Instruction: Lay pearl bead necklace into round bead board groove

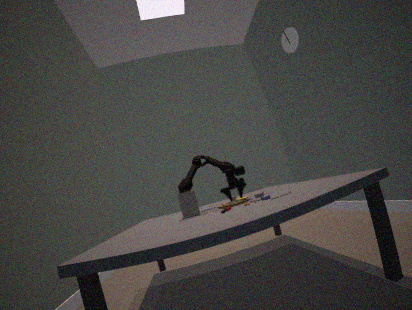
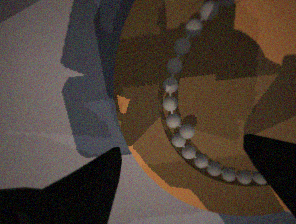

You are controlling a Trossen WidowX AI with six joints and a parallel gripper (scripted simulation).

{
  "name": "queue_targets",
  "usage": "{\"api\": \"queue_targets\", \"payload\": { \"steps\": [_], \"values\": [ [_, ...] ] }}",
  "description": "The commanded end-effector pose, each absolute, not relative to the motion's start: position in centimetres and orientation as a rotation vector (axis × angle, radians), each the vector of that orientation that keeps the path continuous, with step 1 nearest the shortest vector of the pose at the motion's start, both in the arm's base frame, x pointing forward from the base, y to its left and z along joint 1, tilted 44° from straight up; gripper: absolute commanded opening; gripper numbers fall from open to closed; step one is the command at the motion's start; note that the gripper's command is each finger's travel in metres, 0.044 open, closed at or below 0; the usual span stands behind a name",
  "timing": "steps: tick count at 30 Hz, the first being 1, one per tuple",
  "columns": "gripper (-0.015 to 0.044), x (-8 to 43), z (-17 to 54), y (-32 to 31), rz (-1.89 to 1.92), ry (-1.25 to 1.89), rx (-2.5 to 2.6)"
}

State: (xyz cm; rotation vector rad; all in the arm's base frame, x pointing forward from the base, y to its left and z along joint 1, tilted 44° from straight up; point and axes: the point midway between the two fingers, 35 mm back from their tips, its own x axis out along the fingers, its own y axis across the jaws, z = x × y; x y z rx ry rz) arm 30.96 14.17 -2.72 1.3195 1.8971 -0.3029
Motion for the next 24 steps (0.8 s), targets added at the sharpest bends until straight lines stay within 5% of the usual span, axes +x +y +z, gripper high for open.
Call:
{"api": "queue_targets", "payload": {
  "steps": [1, 18, 20, 24],
  "values": [
    [0.0440, 31.0, -2.5, 14.0, -0.305, 1.896, 1.314],
    [0.0440, 31.0, -2.4, 14.0, -0.305, 1.896, 1.314],
    [0.0387, 31.1, -2.3, 13.6, -0.284, 1.893, 1.299],
    [0.0380, 31.5, -1.2, 11.3, -0.161, 1.879, 1.212]
  ]
}}
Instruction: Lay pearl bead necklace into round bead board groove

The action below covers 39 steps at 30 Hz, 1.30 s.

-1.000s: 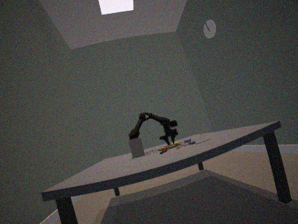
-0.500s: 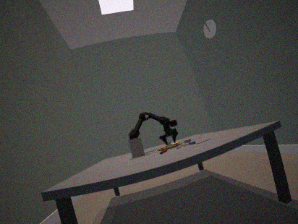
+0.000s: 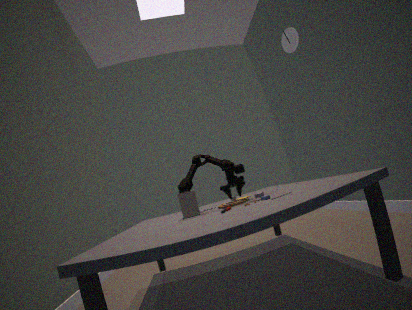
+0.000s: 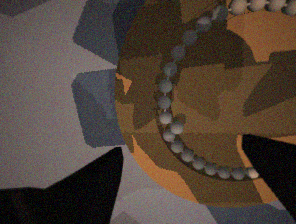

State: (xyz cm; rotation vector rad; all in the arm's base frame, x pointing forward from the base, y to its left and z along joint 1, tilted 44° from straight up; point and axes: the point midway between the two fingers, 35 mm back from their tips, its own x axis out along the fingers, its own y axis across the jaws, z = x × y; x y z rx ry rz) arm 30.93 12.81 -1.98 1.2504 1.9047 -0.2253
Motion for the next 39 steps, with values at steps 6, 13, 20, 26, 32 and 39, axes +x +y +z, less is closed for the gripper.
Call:
{"api": "queue_targets", "payload": {
  "steps": [6, 13, 20, 26, 32, 39],
  "values": [
    [0.0380, 31.6, -1.0, 10.9, -0.140, 1.876, 1.197],
    [0.0380, 31.7, -1.5, 11.5, -0.131, 1.865, 1.195],
    [0.0380, 31.6, -2.1, 12.0, -0.133, 1.868, 1.196],
    [0.0380, 31.4, -2.8, 12.6, -0.135, 1.871, 1.197],
    [0.0380, 31.1, -3.5, 13.3, -0.137, 1.875, 1.198],
    [0.0380, 31.0, -3.9, 13.7, -0.139, 1.877, 1.199]
  ]
}}
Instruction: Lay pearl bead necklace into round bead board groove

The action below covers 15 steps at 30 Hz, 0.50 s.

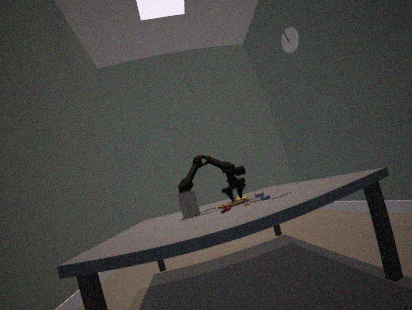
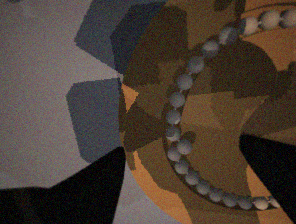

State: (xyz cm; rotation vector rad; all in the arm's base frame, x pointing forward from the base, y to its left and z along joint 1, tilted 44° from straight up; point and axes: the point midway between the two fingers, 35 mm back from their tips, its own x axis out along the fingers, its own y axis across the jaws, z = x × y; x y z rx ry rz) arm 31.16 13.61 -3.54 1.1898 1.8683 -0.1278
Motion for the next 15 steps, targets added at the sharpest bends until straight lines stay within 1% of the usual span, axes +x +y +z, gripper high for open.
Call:
{"api": "queue_targets", "payload": {
  "steps": [1, 2, 15],
  "values": [
    [0.0380, 30.96, -3.87, 13.66, -0.139, 1.877, 1.199],
    [0.0380, 30.96, -3.87, 13.66, -0.139, 1.877, 1.199],
    [0.0039, 31.10, -3.64, 13.61, -0.130, 1.870, 1.191]
  ]
}}
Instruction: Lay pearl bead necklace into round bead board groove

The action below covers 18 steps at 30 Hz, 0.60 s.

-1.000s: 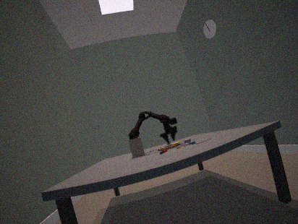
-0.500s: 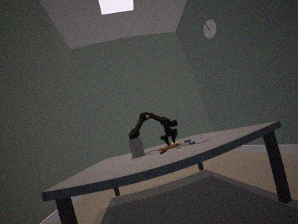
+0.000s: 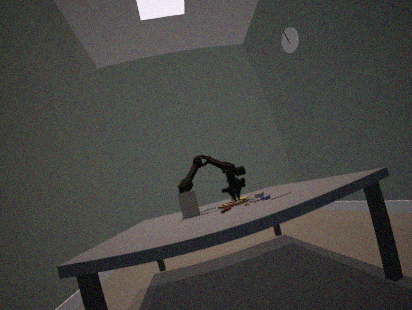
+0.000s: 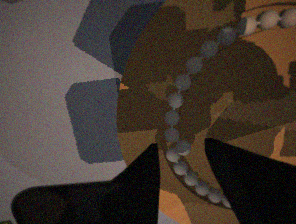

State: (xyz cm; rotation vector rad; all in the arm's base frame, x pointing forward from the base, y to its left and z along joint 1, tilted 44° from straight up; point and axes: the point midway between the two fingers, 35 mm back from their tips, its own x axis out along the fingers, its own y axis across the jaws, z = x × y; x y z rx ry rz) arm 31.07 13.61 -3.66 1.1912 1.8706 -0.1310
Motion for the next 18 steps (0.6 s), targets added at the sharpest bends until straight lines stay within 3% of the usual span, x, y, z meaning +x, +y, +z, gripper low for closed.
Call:
{"api": "queue_targets", "payload": {
  "steps": [1, 18],
  "values": [
    [0.0013, 31.10, -3.64, 13.61, -0.130, 1.870, 1.191],
    [0.0000, 31.10, -3.64, 13.61, -0.130, 1.870, 1.191]
  ]
}}
